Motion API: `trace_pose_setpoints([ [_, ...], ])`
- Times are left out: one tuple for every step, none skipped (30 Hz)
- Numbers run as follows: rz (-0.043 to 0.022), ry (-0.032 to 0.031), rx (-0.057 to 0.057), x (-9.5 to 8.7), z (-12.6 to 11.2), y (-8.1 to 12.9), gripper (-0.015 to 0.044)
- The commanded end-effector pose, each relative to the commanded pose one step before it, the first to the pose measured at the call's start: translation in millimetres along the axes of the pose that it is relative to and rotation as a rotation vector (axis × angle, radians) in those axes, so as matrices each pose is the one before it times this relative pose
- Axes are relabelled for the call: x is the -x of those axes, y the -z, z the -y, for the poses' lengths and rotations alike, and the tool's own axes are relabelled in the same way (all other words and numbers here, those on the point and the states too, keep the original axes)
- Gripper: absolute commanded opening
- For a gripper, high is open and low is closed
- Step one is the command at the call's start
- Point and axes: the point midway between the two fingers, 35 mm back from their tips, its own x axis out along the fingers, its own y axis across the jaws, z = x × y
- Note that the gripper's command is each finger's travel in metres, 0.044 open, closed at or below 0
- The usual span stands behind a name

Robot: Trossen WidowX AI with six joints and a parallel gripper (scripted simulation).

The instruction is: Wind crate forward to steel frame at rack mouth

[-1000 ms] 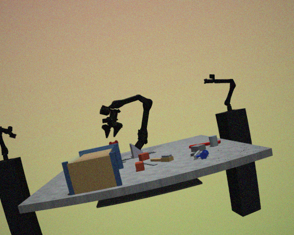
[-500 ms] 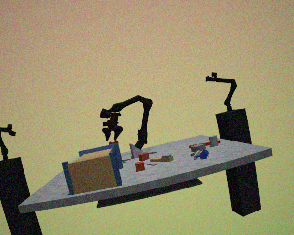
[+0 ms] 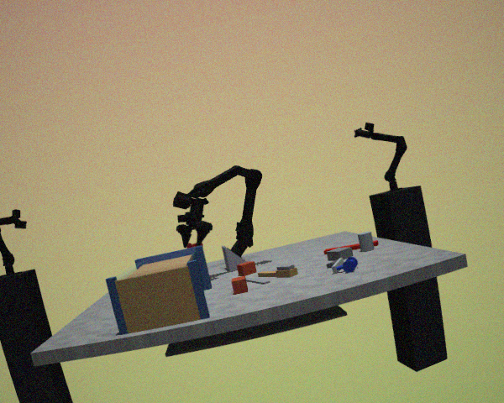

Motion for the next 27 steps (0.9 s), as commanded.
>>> trace_pose_setpoints([
  [-0.00524,-0.00693,-0.0074,-7.8,-1.19,6.18,0.044],
  [-0.00002,-0.00007,0.0,-1.39,-0.04,0.84,0.044],
  [-0.00002,-0.00007,0.0,-1.39,-0.04,0.85,0.044],
  [-0.00003,-0.00007,0.0,-1.38,-0.04,0.86,0.044],
  [-0.00003,-0.00007,0.0,-1.38,-0.04,0.87,0.044],
  [-0.00003,-0.00007,0.0,-1.37,-0.05,0.88,0.044],
  [-0.00002,-0.00006,0.0,-1.11,-0.04,0.72,0.044],
  [-0.00001,-0.00004,0.0,-0.67,-0.02,0.44,0.044],
  [0.0,-0.00001,0.0,-0.22,-0.01,0.15,0.044],
  [0.0,0.0,0.0,0.0,0.0,0.0,0.044],
  [0.0,0.0,0.0,0.0,0.0,0.0,0.044],
  [0.0,0.0,0.0,0.0,0.0,0.0,0.044],
  [0.00304,0.00618,0.0068,2.63,0.91,-2.87,0.0414],
  [0.0,0.0,0.0,0.0,0.0,0.0,0.0387],
  [0.0,0.0,0.0,0.0,0.0,0.0,0.0361],
  [0.0,0.0,0.0,0.0,0.0,0.0,0.0335],
  [0.0,0.0,0.0,0.0,0.0,0.0,0.0309],
  [0.0,0.0,0.0,0.0,0.0,0.0,0.0282],
  [0.0,0.0,0.0,0.0,0.0,0.0,0.0256],
  [0.0,0.0,0.0,0.0,0.0,0.0,0.023],
  [0.0,0.0,0.0,0.0,0.0,0.0,0.0204],
  [0.0,0.0,0.0,0.0,0.0,0.0,0.0177],
  [0.0,0.0,0.0,0.0,0.0,0.0,0.0151],
  [0.0,0.0,0.0,0.0,0.0,0.0,0.0125],
  [0.0,0.0,0.0,0.0,0.0,0.0,0.0099],
  [0.0,0.0,0.0,0.0,0.0,0.0,0.0072],
  [0.0,0.0,0.0,0.0,0.0,0.0,0.0046],
])
